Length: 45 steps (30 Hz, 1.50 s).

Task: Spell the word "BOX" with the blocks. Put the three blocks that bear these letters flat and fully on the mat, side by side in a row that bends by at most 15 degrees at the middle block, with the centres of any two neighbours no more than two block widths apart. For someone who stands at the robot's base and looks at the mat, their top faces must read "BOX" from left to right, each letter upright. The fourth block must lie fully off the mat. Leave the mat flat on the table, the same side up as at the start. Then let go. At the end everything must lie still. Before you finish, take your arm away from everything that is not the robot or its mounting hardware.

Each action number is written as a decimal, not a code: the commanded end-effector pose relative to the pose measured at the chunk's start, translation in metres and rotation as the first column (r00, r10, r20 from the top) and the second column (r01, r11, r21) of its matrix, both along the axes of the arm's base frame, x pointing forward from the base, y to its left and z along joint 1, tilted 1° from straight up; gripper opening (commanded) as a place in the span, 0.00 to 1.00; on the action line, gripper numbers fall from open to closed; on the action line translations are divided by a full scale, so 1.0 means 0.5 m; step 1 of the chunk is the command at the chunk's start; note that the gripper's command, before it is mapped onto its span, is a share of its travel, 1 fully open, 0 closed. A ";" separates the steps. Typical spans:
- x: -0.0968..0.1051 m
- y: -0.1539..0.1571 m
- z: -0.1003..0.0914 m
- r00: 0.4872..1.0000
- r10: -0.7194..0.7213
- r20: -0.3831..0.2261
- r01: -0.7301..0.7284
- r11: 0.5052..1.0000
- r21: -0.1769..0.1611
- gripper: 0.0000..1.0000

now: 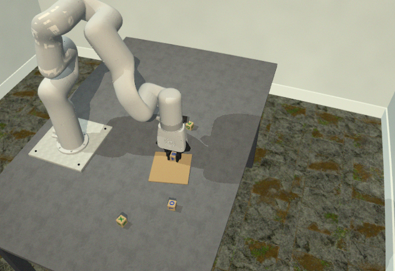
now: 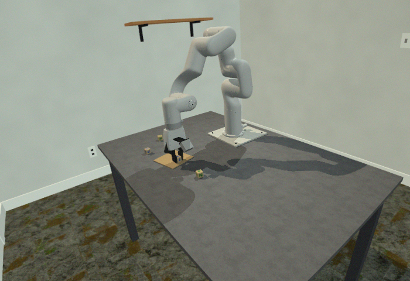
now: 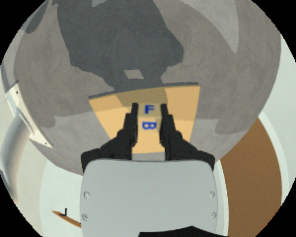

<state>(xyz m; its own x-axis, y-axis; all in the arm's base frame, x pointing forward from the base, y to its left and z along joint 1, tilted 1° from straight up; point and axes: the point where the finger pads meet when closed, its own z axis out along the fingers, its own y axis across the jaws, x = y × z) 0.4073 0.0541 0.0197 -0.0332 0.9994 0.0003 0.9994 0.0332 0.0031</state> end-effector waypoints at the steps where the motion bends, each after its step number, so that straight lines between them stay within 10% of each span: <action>1: 0.003 0.000 0.002 1.000 0.000 0.003 0.000 1.000 0.000 0.21; 31: 0.003 0.000 0.002 1.000 0.000 0.003 0.000 1.000 0.000 0.21; 45: 0.003 0.000 0.002 1.000 0.000 0.003 0.000 1.000 0.000 0.38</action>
